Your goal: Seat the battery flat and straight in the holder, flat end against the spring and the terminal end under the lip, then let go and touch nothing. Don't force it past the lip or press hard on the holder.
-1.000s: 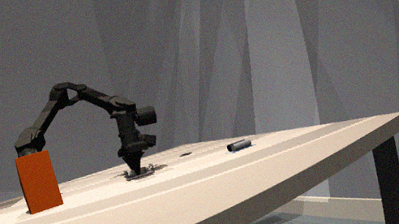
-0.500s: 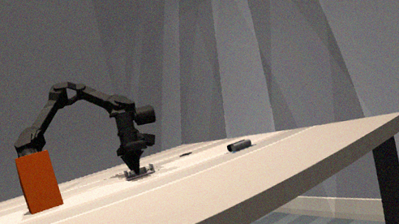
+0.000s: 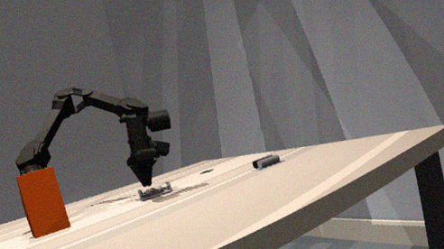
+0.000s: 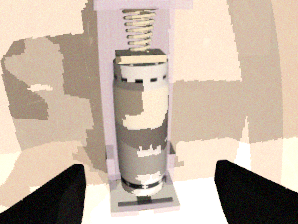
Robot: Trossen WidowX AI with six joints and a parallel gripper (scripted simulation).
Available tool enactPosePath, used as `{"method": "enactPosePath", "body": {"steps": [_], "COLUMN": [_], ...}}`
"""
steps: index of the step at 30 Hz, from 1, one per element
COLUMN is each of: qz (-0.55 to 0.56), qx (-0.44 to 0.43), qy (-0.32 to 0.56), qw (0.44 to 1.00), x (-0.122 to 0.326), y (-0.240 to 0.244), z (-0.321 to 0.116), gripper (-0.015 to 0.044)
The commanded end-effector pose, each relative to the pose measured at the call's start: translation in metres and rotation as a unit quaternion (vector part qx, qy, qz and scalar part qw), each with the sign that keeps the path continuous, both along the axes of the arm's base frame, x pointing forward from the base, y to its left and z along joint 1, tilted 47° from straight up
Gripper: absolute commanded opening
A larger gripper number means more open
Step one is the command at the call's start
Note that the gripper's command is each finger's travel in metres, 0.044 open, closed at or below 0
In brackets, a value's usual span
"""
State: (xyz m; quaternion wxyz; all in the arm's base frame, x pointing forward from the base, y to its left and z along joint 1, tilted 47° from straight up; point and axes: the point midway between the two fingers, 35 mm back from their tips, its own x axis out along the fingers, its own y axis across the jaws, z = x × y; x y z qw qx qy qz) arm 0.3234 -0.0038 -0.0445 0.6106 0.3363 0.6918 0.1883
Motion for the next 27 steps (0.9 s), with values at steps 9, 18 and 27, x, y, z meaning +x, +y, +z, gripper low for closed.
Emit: {"method": "enactPosePath", "body": {"steps": [9,18,27], "qz": [-0.005,-0.005,-0.005], "qx": [-0.007,-0.007,-0.007], "qy": [-0.018,-0.018,-0.018], "qw": [1.0,1.0,1.0], "x": [-0.004,-0.004,-0.004], "y": [-0.046,-0.046,-0.046], "z": [0.039,0.039,0.039], "gripper": [0.044,0.044,0.044]}}
